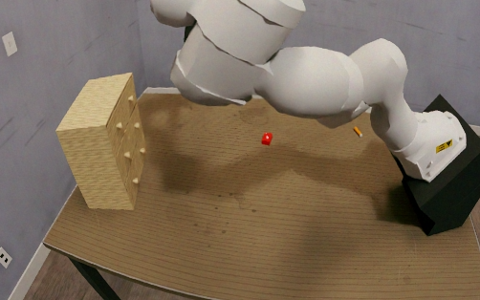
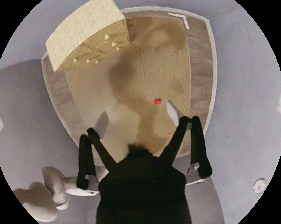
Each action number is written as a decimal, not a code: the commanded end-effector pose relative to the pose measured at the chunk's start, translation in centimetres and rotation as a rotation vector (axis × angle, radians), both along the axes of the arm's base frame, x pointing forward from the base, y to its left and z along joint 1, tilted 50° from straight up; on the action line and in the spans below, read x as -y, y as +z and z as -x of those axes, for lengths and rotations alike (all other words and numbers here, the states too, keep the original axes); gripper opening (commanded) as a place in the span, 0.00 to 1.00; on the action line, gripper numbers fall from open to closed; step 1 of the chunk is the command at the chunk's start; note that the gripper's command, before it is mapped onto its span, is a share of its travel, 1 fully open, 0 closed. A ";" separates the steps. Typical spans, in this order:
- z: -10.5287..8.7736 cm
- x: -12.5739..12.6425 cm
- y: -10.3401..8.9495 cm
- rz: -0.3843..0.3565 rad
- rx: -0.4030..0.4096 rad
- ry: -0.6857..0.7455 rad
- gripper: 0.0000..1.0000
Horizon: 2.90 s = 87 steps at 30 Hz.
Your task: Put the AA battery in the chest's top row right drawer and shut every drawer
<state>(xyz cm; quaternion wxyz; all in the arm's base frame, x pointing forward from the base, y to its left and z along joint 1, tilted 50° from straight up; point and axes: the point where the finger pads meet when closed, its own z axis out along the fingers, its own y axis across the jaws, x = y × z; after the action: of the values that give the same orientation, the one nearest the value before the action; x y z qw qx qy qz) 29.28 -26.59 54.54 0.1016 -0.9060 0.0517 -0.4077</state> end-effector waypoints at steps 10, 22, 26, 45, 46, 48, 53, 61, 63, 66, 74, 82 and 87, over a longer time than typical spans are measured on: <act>-0.1 0.0 0.2 0.011 0.005 0.004 1.00; 0.0 -0.1 0.1 -0.156 -0.029 -0.137 1.00; 0.0 -0.1 0.2 -0.212 -0.039 -0.186 1.00; 0.0 -0.1 0.2 -0.370 -0.069 -0.324 1.00; 0.0 -0.1 0.2 -0.381 -0.071 -0.333 1.00; 0.0 -0.1 0.3 -0.401 -0.074 -0.351 1.00; 0.0 -0.1 0.3 -0.433 -0.080 -0.378 1.00; 0.0 -0.2 0.3 -0.522 -0.097 -0.456 1.00; 0.0 -0.2 0.3 -0.545 -0.101 -0.476 1.00; 0.0 -0.2 0.3 -0.581 -0.108 -0.507 1.00; 0.0 -0.2 0.4 -0.654 -0.121 -0.571 1.00; -0.1 -0.2 0.4 -0.756 -0.140 -0.659 1.00; -0.1 -0.2 0.4 -0.796 -0.147 -0.694 1.00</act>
<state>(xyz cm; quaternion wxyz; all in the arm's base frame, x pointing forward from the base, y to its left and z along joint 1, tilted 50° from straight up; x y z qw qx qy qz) 29.18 -26.69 54.76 0.2719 -0.7819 0.4608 -0.3201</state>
